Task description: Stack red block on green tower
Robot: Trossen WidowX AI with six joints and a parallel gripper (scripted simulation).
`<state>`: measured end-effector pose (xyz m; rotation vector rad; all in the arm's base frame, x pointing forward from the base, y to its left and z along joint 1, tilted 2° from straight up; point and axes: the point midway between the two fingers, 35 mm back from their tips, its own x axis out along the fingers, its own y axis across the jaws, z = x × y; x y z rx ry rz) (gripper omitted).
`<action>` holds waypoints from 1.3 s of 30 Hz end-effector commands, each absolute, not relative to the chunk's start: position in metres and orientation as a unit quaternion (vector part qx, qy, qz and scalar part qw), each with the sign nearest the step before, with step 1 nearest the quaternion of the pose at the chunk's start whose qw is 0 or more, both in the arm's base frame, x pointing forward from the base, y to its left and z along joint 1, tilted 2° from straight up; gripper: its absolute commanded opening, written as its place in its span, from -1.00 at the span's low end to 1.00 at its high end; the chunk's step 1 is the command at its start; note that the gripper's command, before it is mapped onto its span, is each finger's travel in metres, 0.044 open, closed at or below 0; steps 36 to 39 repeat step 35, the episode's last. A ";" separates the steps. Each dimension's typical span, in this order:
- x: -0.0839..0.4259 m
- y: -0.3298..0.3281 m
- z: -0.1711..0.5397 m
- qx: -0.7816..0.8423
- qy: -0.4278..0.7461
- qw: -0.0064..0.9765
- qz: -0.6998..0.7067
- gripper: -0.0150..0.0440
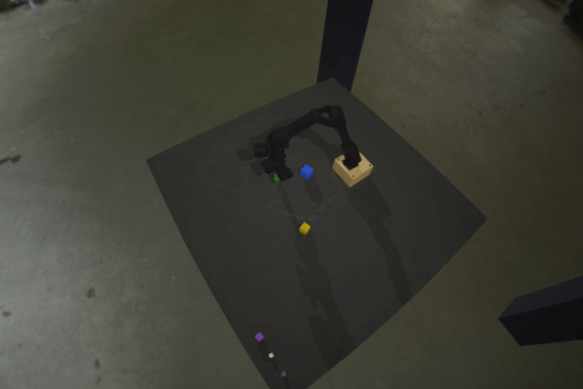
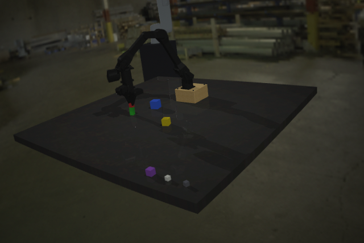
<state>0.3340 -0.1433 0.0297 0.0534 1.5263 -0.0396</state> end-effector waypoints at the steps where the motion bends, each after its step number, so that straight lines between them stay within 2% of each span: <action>1: 0.334 -0.144 0.028 0.024 0.691 0.723 -0.018 -0.22; 15: 0.334 -0.144 0.028 0.024 0.691 0.723 -0.018 1.00; 39: 0.334 -0.144 0.028 0.024 0.691 0.723 -0.018 1.00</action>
